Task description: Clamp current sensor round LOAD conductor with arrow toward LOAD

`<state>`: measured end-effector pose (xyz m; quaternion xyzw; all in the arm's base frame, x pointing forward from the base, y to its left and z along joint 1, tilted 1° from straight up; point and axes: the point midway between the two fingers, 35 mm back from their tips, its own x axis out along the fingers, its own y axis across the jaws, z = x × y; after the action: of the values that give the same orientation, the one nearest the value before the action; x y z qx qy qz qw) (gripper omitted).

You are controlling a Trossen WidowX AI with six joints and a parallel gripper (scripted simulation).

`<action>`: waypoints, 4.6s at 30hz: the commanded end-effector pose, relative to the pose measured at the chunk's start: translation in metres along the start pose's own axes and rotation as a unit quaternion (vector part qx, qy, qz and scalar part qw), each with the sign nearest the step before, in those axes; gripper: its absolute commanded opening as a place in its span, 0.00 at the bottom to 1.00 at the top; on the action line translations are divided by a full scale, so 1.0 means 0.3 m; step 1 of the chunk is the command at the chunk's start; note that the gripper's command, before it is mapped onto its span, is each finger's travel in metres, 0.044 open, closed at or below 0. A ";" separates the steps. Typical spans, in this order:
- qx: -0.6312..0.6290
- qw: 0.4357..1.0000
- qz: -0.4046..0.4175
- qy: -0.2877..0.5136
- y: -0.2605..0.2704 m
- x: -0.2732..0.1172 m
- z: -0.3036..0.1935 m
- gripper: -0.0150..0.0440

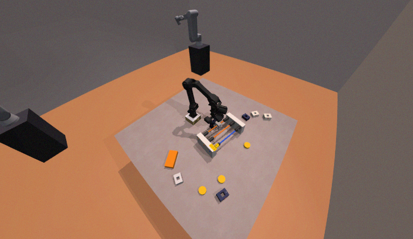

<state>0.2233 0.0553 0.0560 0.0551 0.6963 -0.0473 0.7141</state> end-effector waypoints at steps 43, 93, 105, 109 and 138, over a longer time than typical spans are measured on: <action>0.001 1.000 -0.002 0.004 0.005 -0.225 0.013 0.25; 0.541 0.841 -0.001 -0.002 0.017 -0.384 0.483 0.25; 0.685 0.729 0.000 -0.004 -0.007 -0.340 0.628 0.25; 0.712 0.702 0.000 -0.004 -0.014 -0.328 0.656 0.25; 0.712 0.702 0.000 -0.004 -0.013 -0.192 0.662 0.25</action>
<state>0.4187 0.0224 0.1249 0.5477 0.4529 -0.5265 0.4665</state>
